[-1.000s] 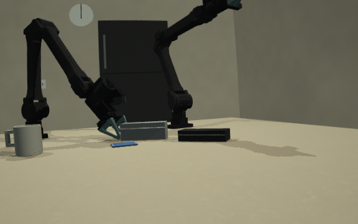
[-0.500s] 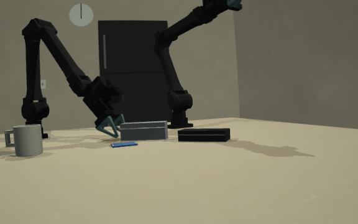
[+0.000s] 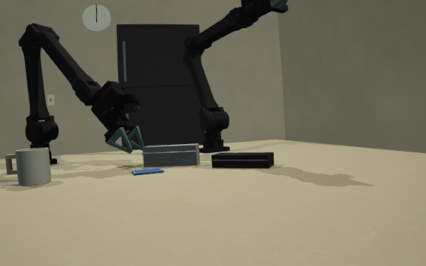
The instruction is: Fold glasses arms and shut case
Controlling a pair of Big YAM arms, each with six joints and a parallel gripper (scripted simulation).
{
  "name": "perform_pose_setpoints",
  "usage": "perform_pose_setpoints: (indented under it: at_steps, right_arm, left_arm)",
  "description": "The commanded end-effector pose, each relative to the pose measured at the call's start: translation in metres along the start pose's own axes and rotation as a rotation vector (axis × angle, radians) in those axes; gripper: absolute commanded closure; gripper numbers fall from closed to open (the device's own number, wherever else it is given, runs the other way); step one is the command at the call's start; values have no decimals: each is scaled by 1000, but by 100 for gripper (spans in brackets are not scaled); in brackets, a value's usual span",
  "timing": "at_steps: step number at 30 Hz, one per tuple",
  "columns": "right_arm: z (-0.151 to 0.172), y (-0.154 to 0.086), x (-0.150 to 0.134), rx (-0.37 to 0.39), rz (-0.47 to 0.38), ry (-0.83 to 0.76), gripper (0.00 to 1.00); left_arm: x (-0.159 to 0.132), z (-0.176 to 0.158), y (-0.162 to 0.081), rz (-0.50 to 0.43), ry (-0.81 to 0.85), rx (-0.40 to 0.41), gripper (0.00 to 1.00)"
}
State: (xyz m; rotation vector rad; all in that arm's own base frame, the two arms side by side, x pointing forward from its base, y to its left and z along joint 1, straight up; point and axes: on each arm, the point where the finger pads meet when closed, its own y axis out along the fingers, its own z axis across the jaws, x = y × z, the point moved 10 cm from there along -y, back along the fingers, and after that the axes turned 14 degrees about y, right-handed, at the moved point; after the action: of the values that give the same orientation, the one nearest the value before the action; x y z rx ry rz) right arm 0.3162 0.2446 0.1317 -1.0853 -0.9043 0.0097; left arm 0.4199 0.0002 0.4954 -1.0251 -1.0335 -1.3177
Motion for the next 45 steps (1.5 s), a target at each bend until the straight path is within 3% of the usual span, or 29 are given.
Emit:
perform_pose_setpoints:
  at_steps: [1, 7, 10, 11, 18, 23, 25, 35, 39, 42, 45]
  right_arm:
    - [-4, -15, 5, -4, -10, -4, 0]
    - [-4, -24, 4, -4, -7, -4, 0]
    - [-4, -15, -3, -5, 25, -1, 0]
    - [-6, -32, 38, -18, -90, 6, 0]
    - [-30, -49, 69, -69, -193, 69, 0]
    - [-45, -52, 78, -101, -216, 103, 0]
    - [-53, -77, 98, -127, -298, 119, 0]
    - [-105, -141, 150, -252, -507, 213, 0]
    - [-116, -145, 154, -275, -520, 230, 0]
    - [-125, -186, 171, -317, -622, 246, 0]
    - [-136, -207, 178, -352, -687, 267, 0]
  left_arm:
    - [5, -3, -1, -9, 11, -6, 100]
    - [5, -3, -1, -9, 11, -6, 100]
    - [5, -3, -1, -9, 11, -6, 100]
    - [5, -3, -1, -9, 11, -6, 100]
    - [5, -3, -1, -9, 11, -6, 100]
    - [5, -3, -1, -9, 11, -6, 100]
    - [5, -3, -1, -9, 11, -6, 100]
    - [5, -3, -1, -9, 11, -6, 100]
    - [5, -3, -1, -9, 11, -6, 100]
    - [5, -3, -1, -9, 11, -6, 100]
    - [5, -3, -1, -9, 11, -6, 100]
